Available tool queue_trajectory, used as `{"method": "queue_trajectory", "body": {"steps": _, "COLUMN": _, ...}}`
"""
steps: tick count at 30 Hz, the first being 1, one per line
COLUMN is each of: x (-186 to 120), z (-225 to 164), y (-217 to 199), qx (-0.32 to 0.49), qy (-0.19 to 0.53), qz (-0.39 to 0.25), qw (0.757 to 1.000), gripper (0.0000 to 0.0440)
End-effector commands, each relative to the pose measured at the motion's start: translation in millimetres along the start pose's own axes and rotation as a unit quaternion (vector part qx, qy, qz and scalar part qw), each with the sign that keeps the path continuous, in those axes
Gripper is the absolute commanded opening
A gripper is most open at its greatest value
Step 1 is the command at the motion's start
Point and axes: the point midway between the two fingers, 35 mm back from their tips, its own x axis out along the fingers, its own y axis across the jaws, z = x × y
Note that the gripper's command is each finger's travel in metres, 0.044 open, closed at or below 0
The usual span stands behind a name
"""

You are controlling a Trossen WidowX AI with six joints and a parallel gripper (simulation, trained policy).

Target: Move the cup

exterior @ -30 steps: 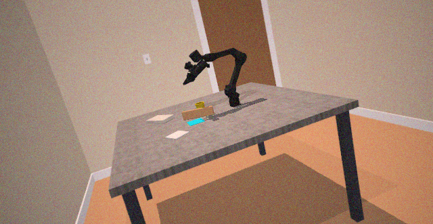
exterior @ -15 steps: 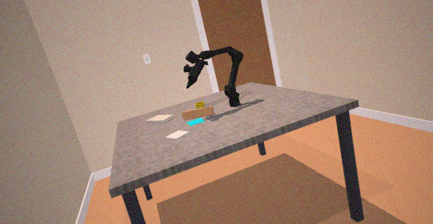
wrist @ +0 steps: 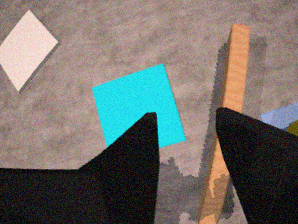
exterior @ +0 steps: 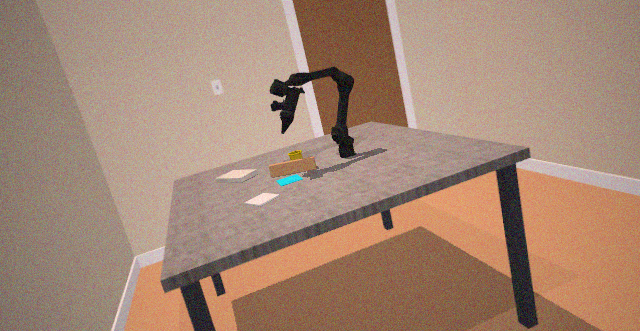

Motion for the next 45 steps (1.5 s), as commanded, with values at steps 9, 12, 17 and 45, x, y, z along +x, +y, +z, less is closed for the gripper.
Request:
{"method": "queue_trajectory", "body": {"steps": 9, "x": 8, "z": -16, "y": -14, "qx": -0.011, "qy": 0.094, "qz": -0.05, "qw": 0.994, "gripper": 0.0123}}
{"method": "queue_trajectory", "body": {"steps": 12, "x": 10, "z": -19, "y": -19, "qx": -0.015, "qy": 0.116, "qz": -0.06, "qw": 0.991, "gripper": 0.0128}}
{"method": "queue_trajectory", "body": {"steps": 17, "x": 12, "z": -25, "y": -27, "qx": -0.02, "qy": 0.152, "qz": -0.077, "qw": 0.985, "gripper": 0.0137}}
{"method": "queue_trajectory", "body": {"steps": 45, "x": 37, "z": -44, "y": -71, "qx": -0.013, "qy": 0.267, "qz": -0.132, "qw": 0.955, "gripper": 0.0158}}
